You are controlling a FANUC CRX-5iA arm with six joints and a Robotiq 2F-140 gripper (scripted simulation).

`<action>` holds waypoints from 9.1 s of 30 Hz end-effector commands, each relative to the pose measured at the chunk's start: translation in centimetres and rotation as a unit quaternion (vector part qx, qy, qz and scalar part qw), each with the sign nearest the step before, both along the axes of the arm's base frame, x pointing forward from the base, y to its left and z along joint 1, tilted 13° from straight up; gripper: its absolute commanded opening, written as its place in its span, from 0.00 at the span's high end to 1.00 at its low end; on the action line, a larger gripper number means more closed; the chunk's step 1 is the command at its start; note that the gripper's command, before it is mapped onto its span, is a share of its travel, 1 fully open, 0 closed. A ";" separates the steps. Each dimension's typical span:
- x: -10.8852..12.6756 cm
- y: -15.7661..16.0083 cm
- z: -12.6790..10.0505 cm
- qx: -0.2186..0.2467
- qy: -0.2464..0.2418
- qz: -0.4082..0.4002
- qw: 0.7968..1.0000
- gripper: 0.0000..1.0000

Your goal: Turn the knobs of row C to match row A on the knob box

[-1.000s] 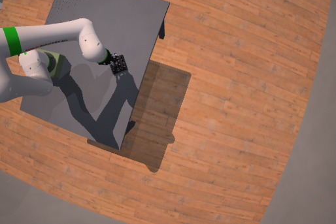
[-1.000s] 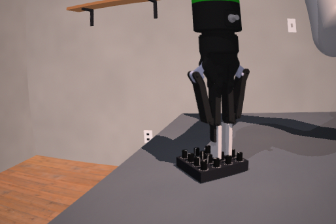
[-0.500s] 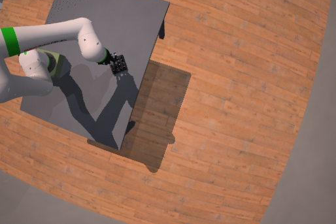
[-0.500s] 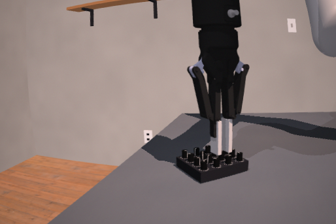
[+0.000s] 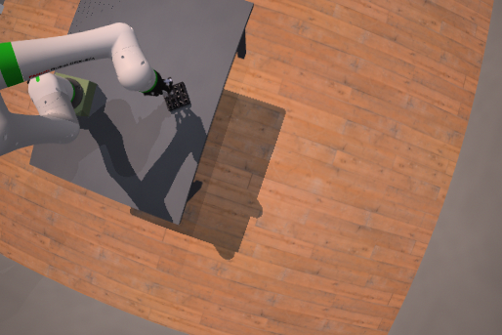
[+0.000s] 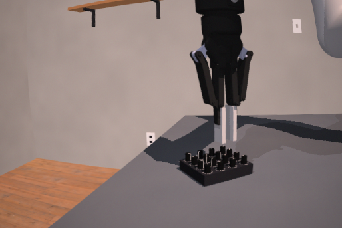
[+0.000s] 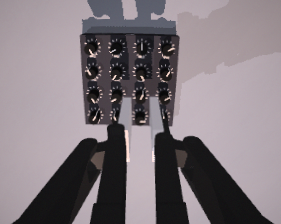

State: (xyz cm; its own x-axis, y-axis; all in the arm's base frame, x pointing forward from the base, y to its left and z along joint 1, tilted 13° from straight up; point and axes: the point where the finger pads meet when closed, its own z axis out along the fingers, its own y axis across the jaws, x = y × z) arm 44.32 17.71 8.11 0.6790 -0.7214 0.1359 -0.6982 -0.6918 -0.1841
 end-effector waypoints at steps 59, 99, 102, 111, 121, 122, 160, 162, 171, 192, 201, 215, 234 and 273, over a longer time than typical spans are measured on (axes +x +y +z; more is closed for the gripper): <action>-0.3 -0.1 1.5 0.145 0.019 -0.619 0.771 0.88; -0.3 -0.2 2.0 0.179 0.024 -0.765 0.618 0.88; -0.3 -0.2 2.0 0.179 0.024 -0.765 0.618 0.88; -0.3 -0.2 2.0 0.179 0.024 -0.765 0.618 0.88; -0.3 -0.2 2.0 0.179 0.024 -0.766 0.617 0.88; -0.3 -0.2 1.9 0.179 0.024 -0.766 0.617 0.88; 0.4 0.0 -1.6 0.180 0.024 -0.772 0.609 0.88; 0.4 0.1 -1.8 0.180 0.024 -0.772 0.609 0.88; 0.5 0.1 -2.2 0.180 0.024 -0.772 0.609 0.88; 0.5 0.1 -2.3 0.180 0.024 -0.772 0.609 0.88; 0.5 0.1 -2.3 0.180 0.024 -0.772 0.609 0.88; 0.5 0.1 -2.3 0.180 0.024 -0.772 0.609 0.88; 0.8 0.1 -3.3 0.180 0.024 -0.772 0.609 0.88; 0.8 0.1 -3.6 0.180 0.024 -0.772 0.609 0.88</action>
State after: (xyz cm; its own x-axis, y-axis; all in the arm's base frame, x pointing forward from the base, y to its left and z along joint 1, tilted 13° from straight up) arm 45.16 17.83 4.45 -0.8500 -0.4818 -0.2130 -0.4754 0.8758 -0.0836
